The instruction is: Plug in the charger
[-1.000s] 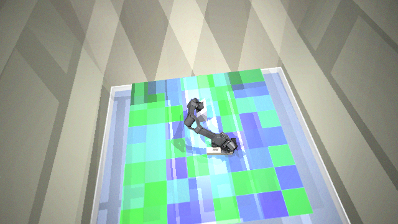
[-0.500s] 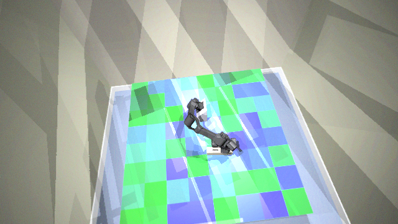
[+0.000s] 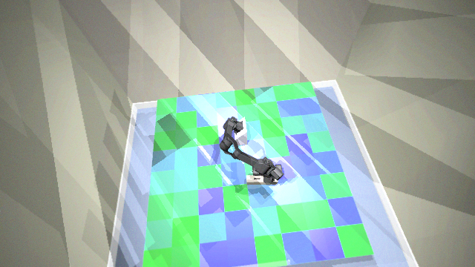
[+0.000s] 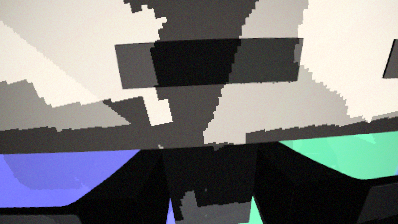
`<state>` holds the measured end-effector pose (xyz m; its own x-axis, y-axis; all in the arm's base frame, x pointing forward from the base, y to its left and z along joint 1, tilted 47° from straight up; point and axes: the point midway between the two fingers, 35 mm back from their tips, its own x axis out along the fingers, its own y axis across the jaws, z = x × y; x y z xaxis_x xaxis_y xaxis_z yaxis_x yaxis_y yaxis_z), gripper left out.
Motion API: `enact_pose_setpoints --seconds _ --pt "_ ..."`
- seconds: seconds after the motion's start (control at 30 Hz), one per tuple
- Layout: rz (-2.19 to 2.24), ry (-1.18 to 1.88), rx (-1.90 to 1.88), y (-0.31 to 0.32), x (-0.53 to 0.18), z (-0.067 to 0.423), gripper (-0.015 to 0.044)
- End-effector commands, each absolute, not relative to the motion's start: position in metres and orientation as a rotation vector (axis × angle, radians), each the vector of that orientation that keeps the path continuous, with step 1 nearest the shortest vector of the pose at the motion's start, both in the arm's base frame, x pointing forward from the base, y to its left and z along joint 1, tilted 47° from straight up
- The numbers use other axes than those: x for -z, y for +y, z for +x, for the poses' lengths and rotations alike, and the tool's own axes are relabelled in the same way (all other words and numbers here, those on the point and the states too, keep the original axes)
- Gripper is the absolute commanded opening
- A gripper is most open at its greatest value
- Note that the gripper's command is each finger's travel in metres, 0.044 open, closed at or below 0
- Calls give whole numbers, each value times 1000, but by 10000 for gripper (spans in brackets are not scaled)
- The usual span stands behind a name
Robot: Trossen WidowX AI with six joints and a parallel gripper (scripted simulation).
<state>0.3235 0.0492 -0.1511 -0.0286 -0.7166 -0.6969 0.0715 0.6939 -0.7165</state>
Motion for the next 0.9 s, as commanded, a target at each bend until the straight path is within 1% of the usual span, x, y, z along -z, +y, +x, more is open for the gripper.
enact_pose_setpoints --seconds 0.0,0.87 --pt "-542 1455 695 47 152 330 0" --pt "-542 1455 695 49 150 329 0"
